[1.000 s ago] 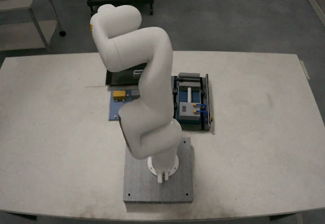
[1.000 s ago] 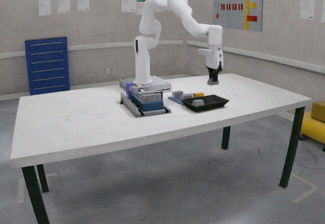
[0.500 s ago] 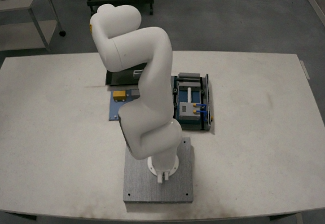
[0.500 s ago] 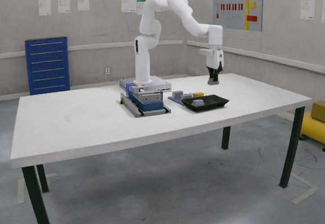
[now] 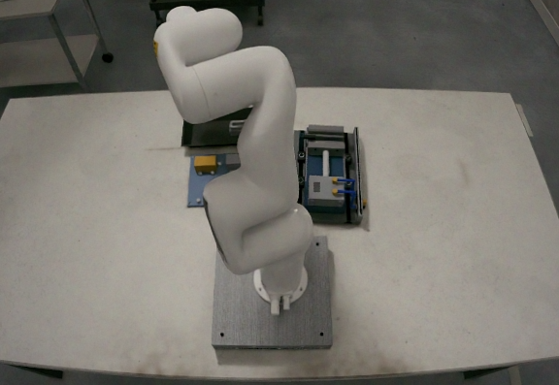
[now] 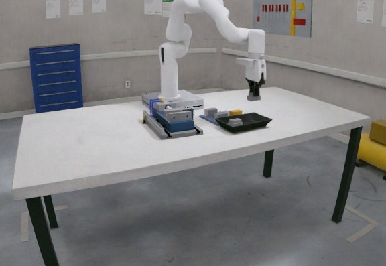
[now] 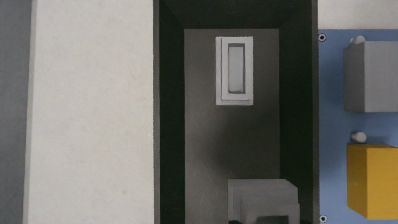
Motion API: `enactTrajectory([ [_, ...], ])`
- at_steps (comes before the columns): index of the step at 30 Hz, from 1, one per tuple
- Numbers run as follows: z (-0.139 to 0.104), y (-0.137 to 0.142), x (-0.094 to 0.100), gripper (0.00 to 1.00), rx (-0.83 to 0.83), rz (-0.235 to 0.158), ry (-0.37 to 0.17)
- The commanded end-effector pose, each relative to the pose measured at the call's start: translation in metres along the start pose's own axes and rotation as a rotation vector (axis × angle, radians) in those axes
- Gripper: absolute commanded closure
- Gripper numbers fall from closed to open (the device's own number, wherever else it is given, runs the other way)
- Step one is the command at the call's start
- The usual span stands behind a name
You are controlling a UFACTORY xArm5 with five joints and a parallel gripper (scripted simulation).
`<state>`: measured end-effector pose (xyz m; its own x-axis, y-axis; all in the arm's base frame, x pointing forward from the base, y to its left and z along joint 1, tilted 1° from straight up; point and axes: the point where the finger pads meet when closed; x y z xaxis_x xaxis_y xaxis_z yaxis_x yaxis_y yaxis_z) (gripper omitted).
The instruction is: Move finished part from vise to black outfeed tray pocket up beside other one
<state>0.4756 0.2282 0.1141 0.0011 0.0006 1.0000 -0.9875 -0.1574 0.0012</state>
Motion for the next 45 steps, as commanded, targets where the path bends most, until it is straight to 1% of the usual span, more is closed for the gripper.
enactTrajectory([
  [1,-0.001,-0.002,0.002,1.0,0.0,0.005,-0.001],
  [27,-0.001,-0.002,0.001,1.0,0.0,0.005,-0.001],
  [36,-0.001,-0.002,-0.002,1.0,0.0,0.005,-0.001],
  [45,0.0,-0.002,-0.012,1.0,-0.001,0.005,-0.001],
])
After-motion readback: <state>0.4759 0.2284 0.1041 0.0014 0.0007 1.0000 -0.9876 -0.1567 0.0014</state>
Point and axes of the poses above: the point where the finger pads meet when closed, its own x axis back along the fingers, its own y axis across the jaws, z = x × y, and after that the axes turned 6 degrees about x, right-handed
